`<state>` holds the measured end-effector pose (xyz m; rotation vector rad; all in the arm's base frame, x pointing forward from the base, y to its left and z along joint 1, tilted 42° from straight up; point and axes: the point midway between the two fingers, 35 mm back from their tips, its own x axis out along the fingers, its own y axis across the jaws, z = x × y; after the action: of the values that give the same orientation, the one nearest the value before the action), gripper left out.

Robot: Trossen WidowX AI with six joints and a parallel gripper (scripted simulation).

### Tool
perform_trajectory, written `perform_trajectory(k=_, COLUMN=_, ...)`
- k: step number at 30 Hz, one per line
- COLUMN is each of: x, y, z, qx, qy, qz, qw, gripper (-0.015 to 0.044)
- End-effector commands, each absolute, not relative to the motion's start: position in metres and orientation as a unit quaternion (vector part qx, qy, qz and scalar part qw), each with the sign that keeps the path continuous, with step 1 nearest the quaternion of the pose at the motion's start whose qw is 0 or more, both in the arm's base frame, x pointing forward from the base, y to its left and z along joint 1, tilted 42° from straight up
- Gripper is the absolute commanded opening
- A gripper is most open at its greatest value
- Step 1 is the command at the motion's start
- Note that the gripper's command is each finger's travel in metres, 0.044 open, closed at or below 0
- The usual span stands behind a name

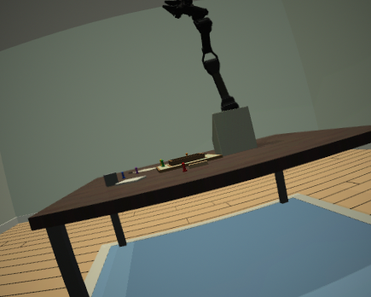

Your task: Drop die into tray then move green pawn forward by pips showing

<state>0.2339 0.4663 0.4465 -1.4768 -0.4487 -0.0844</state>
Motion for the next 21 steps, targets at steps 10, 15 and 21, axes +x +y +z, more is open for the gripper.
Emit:
perform_trajectory(k=10, x=0.346, y=0.399, z=0.407, qx=-0.682, qy=-0.111, qz=-0.038, qw=0.722, gripper=0.0275)
perform_trajectory(k=15, x=0.4, y=0.343, z=0.378, qx=-0.676, qy=-0.043, qz=-0.039, qw=0.735, gripper=0.0275)
perform_trajectory(k=21, x=0.444, y=0.266, z=0.342, qx=-0.661, qy=0.043, qz=-0.045, qw=0.748, gripper=0.0275)
